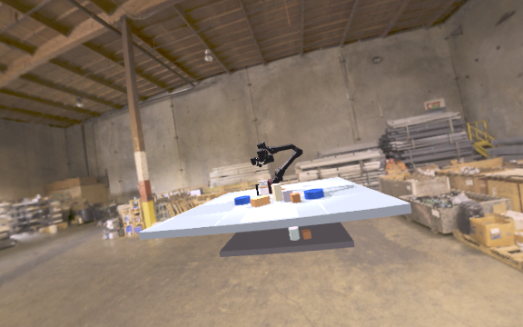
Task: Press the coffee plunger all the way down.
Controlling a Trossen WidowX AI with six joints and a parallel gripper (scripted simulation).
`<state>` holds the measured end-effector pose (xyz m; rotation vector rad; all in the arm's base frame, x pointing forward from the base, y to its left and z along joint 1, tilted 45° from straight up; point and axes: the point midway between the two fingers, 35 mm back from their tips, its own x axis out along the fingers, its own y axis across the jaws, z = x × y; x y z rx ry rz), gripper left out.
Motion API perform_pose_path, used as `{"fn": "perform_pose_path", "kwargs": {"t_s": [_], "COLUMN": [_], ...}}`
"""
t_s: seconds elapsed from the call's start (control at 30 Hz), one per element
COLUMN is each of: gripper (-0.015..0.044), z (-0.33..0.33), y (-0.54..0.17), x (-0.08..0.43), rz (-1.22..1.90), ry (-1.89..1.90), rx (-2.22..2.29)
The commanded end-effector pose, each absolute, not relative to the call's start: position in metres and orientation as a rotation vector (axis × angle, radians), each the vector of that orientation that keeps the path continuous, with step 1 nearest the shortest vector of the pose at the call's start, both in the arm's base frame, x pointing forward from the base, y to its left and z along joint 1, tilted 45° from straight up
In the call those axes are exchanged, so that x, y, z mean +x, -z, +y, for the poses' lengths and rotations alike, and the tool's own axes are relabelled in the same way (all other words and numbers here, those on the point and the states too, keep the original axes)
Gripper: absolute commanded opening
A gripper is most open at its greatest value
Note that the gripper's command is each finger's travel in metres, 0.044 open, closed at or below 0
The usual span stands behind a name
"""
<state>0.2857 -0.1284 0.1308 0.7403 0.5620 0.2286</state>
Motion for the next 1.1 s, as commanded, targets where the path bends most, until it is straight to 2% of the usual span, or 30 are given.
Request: {"fn": "perform_pose_path", "kwargs": {"t_s": [0.0, 1.07], "gripper": [0.0125, 0.0121], "z": [-0.129, -0.109], "y": [-0.130, -0.103], "x": [0.286, 0.289], "rz": [0.563, 0.570], "ry": [-0.225, -0.224], "rx": [0.741, 0.738]}}
